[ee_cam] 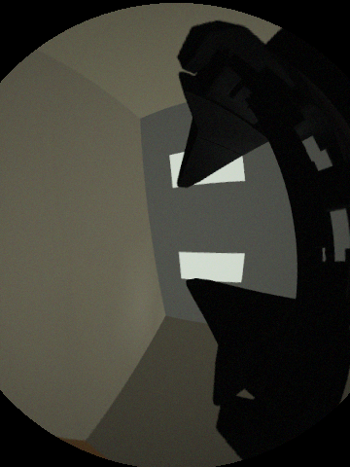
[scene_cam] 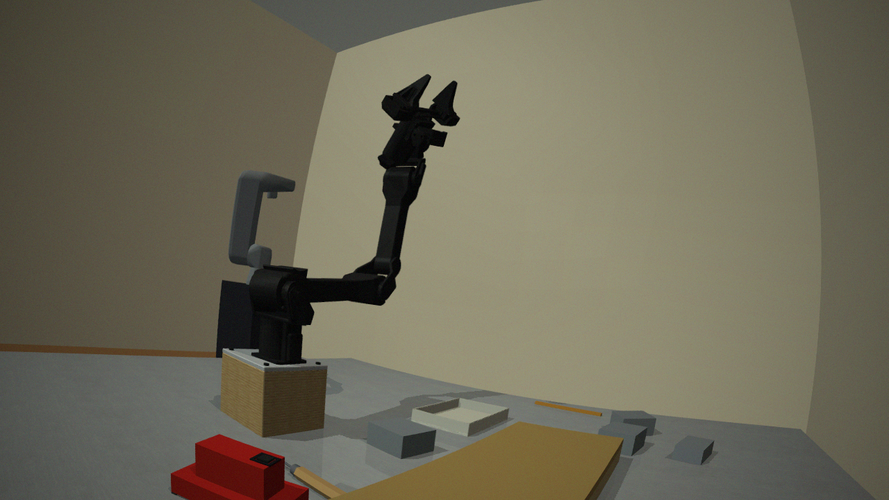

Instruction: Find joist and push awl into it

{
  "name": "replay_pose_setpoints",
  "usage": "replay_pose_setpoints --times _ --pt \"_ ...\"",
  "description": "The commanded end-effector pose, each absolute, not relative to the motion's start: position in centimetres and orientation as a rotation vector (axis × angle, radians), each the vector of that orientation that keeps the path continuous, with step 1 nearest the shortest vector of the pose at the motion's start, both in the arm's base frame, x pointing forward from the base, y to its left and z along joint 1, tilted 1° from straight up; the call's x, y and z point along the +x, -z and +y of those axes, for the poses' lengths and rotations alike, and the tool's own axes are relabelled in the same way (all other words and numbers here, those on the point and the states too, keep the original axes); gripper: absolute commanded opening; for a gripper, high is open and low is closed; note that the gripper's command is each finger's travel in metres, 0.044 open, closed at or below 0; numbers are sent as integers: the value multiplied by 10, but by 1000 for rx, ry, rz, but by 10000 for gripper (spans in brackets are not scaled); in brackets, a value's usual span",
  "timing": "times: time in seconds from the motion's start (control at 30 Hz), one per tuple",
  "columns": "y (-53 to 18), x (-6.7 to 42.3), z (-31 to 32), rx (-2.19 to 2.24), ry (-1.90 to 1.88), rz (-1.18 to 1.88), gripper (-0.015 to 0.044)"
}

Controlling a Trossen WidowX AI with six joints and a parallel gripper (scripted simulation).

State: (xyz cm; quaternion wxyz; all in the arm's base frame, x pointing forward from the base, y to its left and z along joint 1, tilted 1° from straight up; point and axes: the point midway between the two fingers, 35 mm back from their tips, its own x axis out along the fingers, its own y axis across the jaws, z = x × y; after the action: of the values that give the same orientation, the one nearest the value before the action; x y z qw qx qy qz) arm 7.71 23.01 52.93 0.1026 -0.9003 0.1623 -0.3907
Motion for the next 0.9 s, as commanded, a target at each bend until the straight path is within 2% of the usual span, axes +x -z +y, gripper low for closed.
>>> replay_pose_setpoints --times 0.0,0.17,0.47,0.87 --pt "-530 77 229 -2654 1152 479 426" --pt "-543 74 188 -2526 1110 477 440" --pt "-557 77 45 -2131 945 518 440" --pt "-487 114 -143 -1582 656 616 440"
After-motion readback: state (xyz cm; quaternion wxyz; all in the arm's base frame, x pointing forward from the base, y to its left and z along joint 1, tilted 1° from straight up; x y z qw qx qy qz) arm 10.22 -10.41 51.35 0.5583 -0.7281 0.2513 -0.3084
